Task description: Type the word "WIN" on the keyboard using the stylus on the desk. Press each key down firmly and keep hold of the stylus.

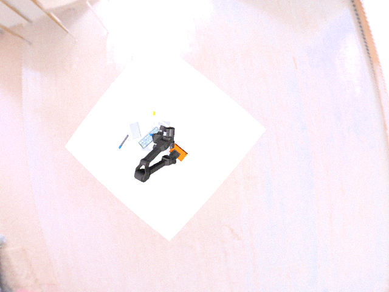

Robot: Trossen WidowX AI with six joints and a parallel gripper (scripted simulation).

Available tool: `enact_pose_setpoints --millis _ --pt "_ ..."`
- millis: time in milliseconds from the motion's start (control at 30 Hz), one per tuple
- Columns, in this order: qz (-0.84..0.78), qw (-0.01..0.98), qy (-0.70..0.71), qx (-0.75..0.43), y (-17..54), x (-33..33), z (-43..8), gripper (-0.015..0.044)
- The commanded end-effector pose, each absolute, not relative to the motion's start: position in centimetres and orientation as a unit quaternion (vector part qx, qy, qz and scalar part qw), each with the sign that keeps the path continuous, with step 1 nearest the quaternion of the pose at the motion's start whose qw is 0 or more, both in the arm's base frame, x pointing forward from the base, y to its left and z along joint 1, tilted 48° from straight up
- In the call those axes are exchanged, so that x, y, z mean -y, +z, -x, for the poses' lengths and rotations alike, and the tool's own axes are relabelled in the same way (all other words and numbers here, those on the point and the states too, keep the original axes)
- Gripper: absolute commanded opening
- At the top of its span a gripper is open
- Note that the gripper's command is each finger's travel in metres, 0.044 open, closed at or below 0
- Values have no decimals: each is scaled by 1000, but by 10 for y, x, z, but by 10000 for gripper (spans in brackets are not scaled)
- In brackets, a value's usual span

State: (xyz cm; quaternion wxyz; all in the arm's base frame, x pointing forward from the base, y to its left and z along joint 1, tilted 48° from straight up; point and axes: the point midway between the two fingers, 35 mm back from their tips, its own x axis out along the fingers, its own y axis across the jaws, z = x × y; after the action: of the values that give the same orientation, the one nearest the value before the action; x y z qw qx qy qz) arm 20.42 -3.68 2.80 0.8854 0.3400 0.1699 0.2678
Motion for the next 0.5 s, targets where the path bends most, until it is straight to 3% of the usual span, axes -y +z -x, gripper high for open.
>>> enact_pose_setpoints --millis 0,467 --pt "-338 886 267 -171 32 43 -204 81" --pt "-340 885 269 -169 46 53 -205 85"
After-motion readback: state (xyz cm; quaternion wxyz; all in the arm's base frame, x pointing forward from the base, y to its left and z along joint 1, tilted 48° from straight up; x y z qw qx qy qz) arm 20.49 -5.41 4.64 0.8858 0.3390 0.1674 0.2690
